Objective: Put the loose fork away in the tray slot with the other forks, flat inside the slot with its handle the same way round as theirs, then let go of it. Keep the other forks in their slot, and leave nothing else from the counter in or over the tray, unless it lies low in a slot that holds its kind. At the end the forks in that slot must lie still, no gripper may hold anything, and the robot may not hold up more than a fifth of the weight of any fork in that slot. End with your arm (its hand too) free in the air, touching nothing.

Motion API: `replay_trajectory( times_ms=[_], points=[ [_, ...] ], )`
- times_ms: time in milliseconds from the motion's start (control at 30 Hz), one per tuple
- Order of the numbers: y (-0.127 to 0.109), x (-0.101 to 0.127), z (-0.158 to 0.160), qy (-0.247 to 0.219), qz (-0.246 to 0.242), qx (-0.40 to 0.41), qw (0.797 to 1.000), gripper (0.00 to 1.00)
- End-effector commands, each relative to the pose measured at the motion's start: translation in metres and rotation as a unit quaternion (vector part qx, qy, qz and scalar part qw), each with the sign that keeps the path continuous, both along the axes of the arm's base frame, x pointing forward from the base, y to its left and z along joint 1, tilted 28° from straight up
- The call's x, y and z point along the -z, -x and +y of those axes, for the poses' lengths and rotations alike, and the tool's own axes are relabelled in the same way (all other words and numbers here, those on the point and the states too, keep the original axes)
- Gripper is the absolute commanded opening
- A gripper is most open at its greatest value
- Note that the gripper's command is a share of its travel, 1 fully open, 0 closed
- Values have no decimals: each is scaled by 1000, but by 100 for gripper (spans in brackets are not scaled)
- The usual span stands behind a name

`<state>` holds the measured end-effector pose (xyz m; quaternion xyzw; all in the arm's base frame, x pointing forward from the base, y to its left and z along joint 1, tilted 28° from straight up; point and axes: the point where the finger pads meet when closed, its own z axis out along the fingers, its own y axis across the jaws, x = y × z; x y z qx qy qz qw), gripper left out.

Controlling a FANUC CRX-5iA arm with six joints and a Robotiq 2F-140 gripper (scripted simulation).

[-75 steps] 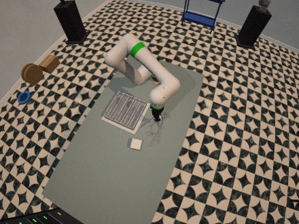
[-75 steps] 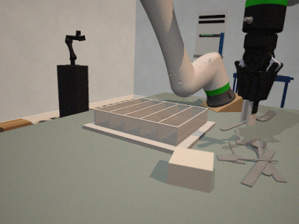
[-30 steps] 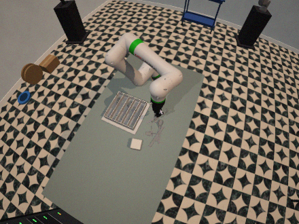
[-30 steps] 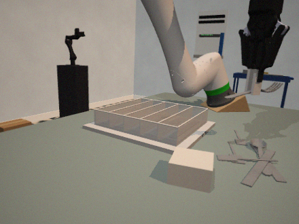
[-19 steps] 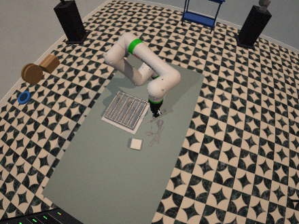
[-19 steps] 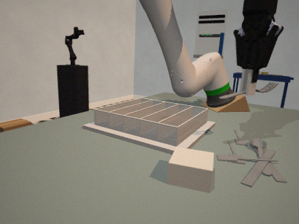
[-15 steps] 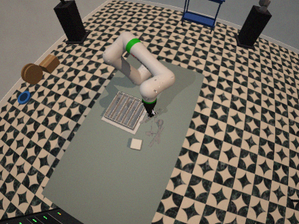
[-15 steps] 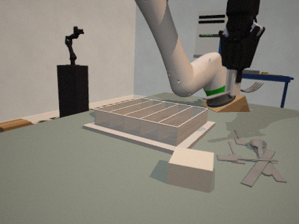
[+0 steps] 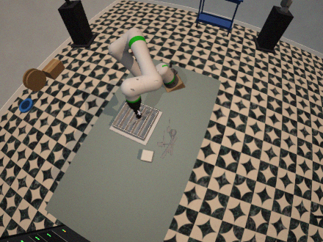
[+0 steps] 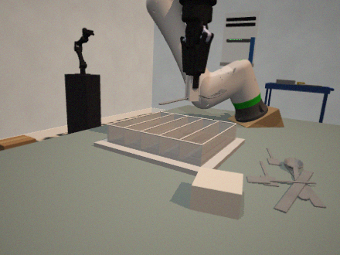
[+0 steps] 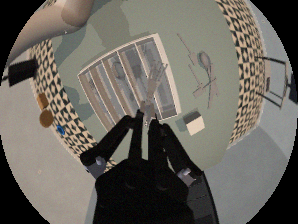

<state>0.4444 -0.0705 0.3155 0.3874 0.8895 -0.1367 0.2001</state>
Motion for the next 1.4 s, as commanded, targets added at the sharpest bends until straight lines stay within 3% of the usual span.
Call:
replay_trajectory(
  times_ms=[0, 33, 333, 500, 567, 767, 1000, 1367],
  points=[
    [13, -17, -40, 0, -2, -4, 1000, 3],
    [24, -29, -72, 0, -2, -4, 1000, 3],
    [53, -64, -159, 1, -1, -5, 1000, 3],
    [53, -64, -158, 40, 57, -135, 988, 3],
    [53, -64, -158, 40, 57, -135, 988, 3],
    [53, -64, -158, 75, 113, -261, 956, 3],
    [57, -63, -159, 122, 40, -282, 951, 3],
    [57, -63, -159, 123, 39, -282, 951, 3]
  ],
)
